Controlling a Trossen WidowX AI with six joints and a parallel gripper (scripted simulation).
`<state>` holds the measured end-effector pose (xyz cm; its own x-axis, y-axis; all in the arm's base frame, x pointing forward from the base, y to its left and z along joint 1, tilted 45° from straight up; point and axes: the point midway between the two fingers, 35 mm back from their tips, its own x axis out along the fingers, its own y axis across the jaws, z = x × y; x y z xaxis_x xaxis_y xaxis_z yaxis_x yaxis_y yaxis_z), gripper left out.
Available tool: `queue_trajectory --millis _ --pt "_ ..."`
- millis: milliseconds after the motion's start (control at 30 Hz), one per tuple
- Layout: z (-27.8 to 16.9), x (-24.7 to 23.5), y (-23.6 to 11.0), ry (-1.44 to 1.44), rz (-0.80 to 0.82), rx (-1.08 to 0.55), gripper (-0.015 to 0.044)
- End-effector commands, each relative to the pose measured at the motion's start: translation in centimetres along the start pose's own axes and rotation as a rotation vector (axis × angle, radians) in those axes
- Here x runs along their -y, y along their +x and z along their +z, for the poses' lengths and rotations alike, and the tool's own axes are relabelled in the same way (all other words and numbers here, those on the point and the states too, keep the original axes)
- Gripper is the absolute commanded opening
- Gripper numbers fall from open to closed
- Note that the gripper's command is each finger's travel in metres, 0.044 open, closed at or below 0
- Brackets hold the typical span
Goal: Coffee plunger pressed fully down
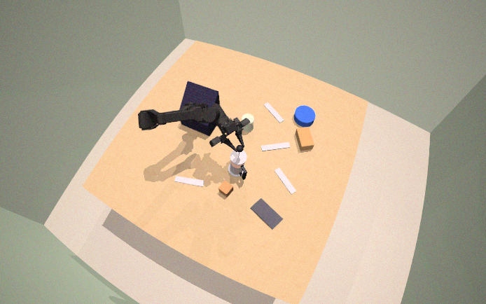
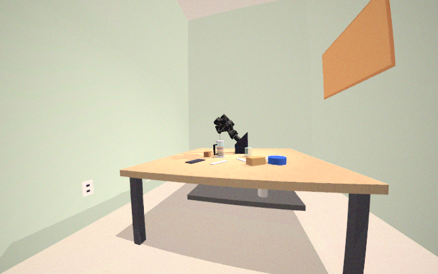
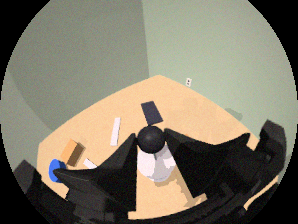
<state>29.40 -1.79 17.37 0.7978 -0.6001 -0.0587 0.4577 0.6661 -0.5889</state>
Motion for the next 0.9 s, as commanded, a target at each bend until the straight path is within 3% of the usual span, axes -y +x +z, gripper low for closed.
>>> queue_trajectory --millis 0,867 --pt "-2.2 -0.1 0.6 -0.039 -0.004 -0.036 0.0128" --pt "-4.0 0.1 3.3 -0.043 -0.012 -0.024 0.0128"
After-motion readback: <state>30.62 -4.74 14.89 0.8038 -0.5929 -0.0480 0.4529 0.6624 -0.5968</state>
